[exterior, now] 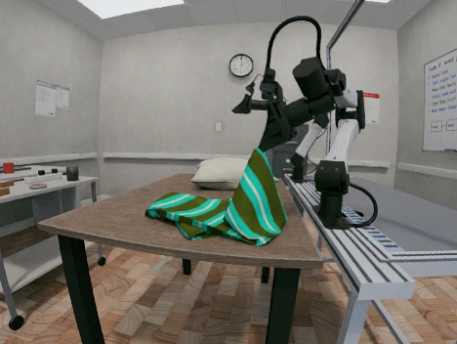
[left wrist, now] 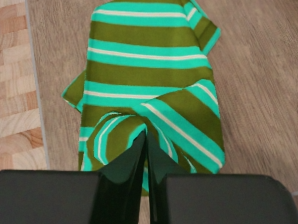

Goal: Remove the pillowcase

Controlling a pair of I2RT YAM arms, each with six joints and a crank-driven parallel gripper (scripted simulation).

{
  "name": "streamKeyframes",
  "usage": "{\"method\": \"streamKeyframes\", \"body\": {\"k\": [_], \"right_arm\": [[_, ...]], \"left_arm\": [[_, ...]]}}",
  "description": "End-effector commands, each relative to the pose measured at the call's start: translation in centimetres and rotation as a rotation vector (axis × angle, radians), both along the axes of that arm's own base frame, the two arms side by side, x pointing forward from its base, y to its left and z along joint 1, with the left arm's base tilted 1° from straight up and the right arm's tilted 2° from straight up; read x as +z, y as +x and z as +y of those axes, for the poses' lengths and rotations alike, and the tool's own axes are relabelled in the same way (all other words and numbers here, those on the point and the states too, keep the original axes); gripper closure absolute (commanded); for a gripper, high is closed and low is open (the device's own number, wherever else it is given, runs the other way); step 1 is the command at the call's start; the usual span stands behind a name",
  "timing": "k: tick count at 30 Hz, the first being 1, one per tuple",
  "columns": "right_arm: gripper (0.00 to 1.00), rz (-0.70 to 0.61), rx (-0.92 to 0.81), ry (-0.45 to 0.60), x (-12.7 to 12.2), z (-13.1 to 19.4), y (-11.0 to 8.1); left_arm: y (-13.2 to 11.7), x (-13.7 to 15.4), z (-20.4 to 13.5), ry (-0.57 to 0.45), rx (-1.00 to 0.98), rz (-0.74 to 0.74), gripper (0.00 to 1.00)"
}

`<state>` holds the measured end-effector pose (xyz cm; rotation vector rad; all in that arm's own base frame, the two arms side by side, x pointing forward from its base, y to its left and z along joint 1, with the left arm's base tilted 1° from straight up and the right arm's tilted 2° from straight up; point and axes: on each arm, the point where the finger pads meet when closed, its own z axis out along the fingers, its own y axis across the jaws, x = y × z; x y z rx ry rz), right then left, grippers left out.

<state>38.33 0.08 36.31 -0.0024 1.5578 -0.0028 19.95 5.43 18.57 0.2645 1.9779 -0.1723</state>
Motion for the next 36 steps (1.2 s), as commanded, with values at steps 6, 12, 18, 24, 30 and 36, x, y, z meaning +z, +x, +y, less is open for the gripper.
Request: {"method": "streamKeyframes", "body": {"k": [6, 12, 18, 24, 30, 36], "right_arm": [[0.37, -0.041, -0.008, -0.009, 1.5, -0.2, 0.1], [0.37, -0.041, -0.008, -0.009, 1.5, -0.2, 0.1], [0.37, -0.041, -0.008, -0.009, 1.5, -0.2, 0.1], [0.37, -0.041, -0.008, -0.009, 1.5, -0.2, 0.1], [0.37, -0.041, -0.008, -0.009, 1.5, -0.2, 0.1], [0.37, -0.041, -0.008, -0.009, 1.5, -0.2, 0.1]], "left_arm": [[-0.5, -1.0, -0.5, -0.024, -0.011, 0.016, 0.99], [-1.2, -2.4, -0.6, -0.011, -0.027, 0.011, 0.99], [-1.7, -3.4, -0.6, -0.001, -0.025, 0.001, 0.99], [-2.6, -5.2, -0.9, -0.012, -0.013, -0.009, 0.99], [-2.9, -6.0, -0.8, -0.023, 0.008, -0.014, 0.99], [-3.0, -6.0, -0.6, -0.027, 0.022, 0.006, 0.99]]}}
